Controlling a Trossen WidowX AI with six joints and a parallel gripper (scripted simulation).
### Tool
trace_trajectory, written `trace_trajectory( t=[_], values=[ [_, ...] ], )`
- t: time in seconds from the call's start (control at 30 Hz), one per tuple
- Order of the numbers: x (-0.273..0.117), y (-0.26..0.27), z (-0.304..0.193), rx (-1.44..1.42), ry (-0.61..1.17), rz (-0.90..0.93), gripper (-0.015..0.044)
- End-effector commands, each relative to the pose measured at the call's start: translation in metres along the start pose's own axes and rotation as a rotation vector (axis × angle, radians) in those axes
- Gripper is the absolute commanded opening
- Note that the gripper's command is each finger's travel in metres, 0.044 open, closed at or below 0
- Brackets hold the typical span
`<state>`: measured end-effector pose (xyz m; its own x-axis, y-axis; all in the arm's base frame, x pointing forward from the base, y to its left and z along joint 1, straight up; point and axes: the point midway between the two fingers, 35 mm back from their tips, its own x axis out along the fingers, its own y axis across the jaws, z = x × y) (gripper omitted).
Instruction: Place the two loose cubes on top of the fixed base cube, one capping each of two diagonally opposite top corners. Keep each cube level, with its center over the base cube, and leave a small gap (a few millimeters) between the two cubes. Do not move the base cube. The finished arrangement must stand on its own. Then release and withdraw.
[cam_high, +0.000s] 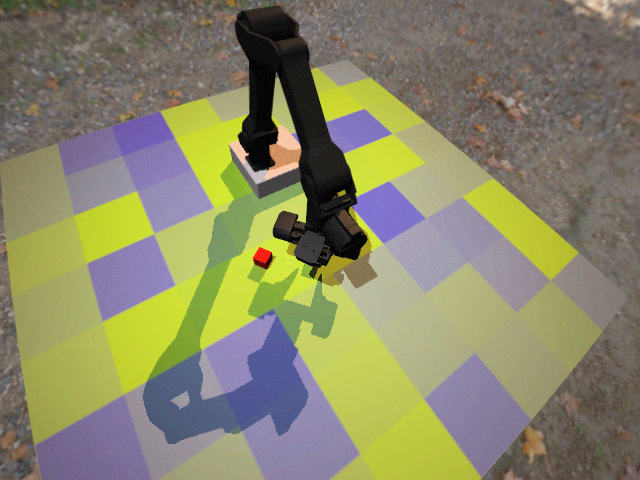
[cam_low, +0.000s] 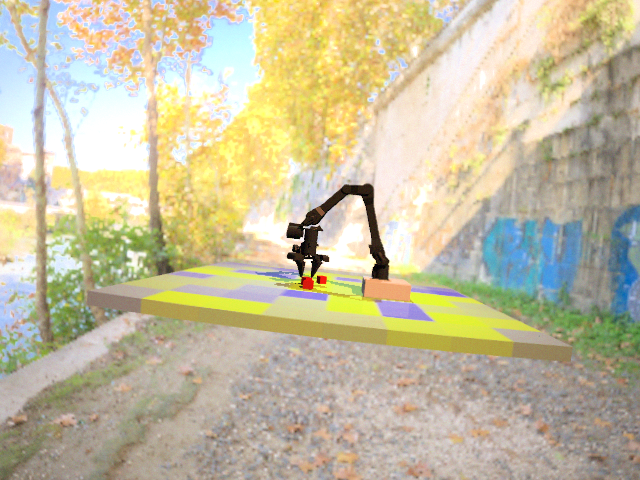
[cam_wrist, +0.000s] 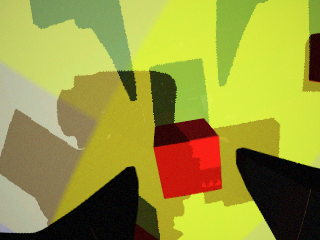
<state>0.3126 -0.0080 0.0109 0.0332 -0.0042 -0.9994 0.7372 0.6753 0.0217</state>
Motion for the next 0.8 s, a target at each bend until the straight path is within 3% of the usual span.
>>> trace_trajectory(
  t=[0.0, 0.2, 0.4, 0.77],
  values=[
    [0.009, -0.001, -0.002, -0.003, 0.008, -0.003, 0.0265],
    [0.016, -0.001, -0.002, -0.003, 0.008, -0.003, 0.0265],
    [0.016, -0.001, -0.002, -0.003, 0.008, -0.003, 0.0107],
    [-0.003, 0.001, 0.0, -0.003, 0.008, -0.003, 0.0105]
  ],
)
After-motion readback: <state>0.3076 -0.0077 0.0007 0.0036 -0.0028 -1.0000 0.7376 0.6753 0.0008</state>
